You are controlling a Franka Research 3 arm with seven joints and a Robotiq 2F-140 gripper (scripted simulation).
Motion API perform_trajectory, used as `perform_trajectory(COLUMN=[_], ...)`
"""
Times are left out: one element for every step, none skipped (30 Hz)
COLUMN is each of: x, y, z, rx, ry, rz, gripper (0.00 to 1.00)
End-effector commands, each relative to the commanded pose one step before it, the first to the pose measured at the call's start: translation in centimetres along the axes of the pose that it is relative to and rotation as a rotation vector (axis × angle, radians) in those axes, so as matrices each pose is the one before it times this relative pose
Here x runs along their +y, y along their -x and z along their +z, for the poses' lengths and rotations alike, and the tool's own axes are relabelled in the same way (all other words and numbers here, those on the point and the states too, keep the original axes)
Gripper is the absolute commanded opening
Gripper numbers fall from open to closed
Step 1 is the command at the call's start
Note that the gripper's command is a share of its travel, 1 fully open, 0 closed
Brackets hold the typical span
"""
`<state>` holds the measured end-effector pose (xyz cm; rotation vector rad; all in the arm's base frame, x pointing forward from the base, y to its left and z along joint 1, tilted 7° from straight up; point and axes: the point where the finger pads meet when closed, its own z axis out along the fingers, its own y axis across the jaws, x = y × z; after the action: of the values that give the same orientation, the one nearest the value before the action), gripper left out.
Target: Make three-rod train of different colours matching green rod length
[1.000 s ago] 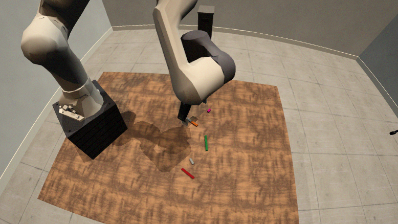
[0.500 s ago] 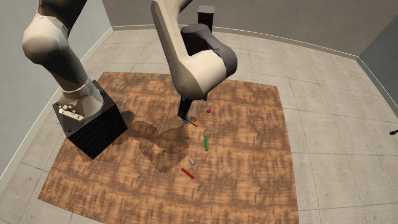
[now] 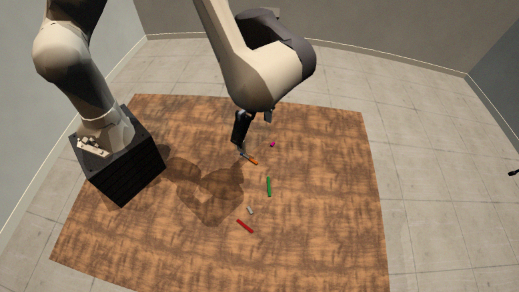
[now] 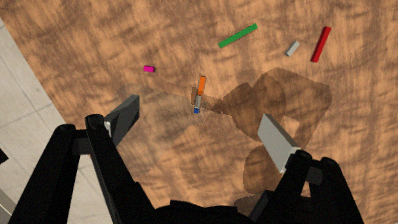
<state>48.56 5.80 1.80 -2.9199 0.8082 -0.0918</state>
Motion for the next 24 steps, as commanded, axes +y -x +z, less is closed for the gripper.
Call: perform_trajectory(x=[0.144, 0.000, 0.000, 0.000, 0.000, 0.000, 0.000, 0.000, 0.000, 0.000, 0.000, 0.000, 0.000, 0.000, 0.000, 0.000, 0.000, 0.000, 0.000, 0.000, 0.000, 0.000, 0.000, 0.000], y=[0.561, 0.000, 0.000, 0.000, 0.000, 0.000, 0.000, 0.000, 0.000, 0.000, 0.000, 0.000, 0.000, 0.000, 0.000, 0.000, 0.000, 0.000, 0.000, 0.000, 0.000, 0.000, 0.000, 0.000], z=[-0.530, -0.018, -0.003, 0.000, 0.000, 0.000, 0.000, 0.000, 0.000, 0.000, 0.000, 0.000, 0.000, 0.000, 0.000, 0.000, 0.000, 0.000, 0.000, 0.000, 0.000, 0.000, 0.000, 0.000], rx=[-0.01543, 0.00000, 0.00000, 0.00000, 0.00000, 0.00000, 0.00000, 0.00000, 0.00000, 0.00000, 0.00000, 0.00000, 0.00000, 0.00000, 0.00000, 0.00000, 0.00000, 0.00000, 0.00000, 0.00000, 0.00000, 0.00000, 0.00000, 0.00000], ry=[0.00477, 0.00000, 0.00000, 0.00000, 0.00000, 0.00000, 0.00000, 0.00000, 0.00000, 0.00000, 0.00000, 0.00000, 0.00000, 0.00000, 0.00000, 0.00000, 0.00000, 0.00000, 0.00000, 0.00000, 0.00000, 0.00000, 0.00000, 0.00000], rz=[0.02217, 0.00000, 0.00000, 0.00000, 0.00000, 0.00000, 0.00000, 0.00000, 0.00000, 0.00000, 0.00000, 0.00000, 0.00000, 0.00000, 0.00000, 0.00000, 0.00000, 0.00000, 0.00000, 0.00000, 0.00000, 0.00000, 0.00000, 0.00000], gripper=[1.00, 1.00, 1.00, 1.00, 1.00, 1.00, 1.00, 1.00, 1.00, 1.00, 1.00, 1.00, 1.00, 1.00, 1.00, 1.00, 1.00, 1.00, 1.00, 1.00, 1.00, 1.00, 1.00, 1.00])
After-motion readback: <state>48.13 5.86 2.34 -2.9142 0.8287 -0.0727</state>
